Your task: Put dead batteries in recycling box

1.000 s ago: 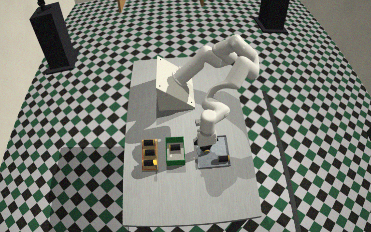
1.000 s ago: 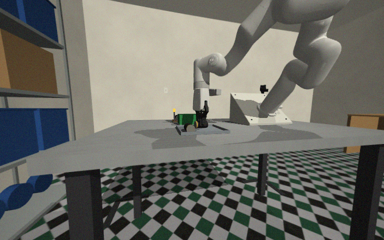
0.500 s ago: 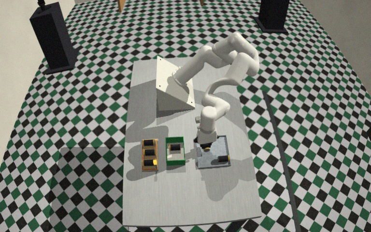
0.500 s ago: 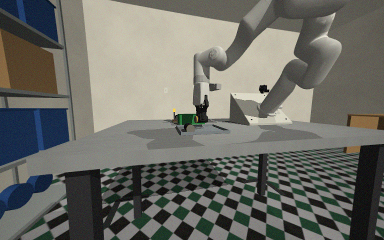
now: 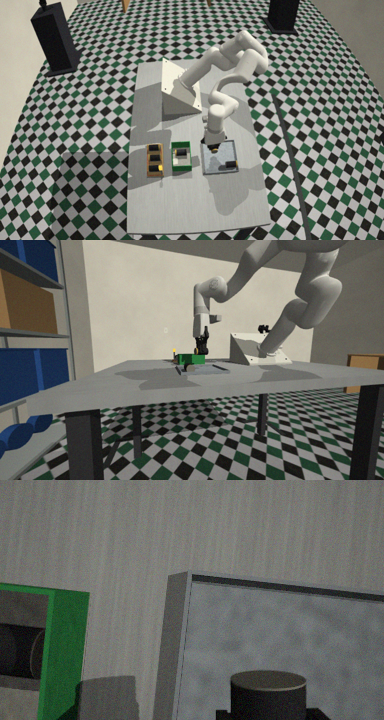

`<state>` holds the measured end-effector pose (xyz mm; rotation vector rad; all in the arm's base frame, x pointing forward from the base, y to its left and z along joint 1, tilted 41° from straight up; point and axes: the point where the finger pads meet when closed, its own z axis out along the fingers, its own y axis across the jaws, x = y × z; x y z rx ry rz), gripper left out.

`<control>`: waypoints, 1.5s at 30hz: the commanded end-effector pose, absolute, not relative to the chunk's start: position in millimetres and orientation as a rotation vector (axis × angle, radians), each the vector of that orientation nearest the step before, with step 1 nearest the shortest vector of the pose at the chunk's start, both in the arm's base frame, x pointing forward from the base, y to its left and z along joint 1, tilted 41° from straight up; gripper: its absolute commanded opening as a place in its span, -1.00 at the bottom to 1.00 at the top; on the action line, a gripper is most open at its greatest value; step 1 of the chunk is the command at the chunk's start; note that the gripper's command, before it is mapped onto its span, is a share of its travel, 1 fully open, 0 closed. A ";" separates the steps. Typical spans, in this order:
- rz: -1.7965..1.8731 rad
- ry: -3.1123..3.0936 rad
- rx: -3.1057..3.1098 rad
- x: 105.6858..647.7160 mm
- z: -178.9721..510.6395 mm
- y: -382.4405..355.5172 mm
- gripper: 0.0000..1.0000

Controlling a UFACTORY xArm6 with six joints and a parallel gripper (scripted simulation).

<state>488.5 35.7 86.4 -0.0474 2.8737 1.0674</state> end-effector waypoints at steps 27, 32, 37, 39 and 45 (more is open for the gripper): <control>1.013 2.764 -0.408 485.8 133.0 -4.0 -0.44; 0.989 2.713 -0.541 485.8 133.0 -4.0 -0.44; 0.950 2.627 -0.733 485.8 133.0 -4.0 -0.44; 0.936 2.595 -0.796 485.8 133.0 -4.0 -0.44; 0.891 2.491 -0.981 485.8 133.0 -4.0 -0.44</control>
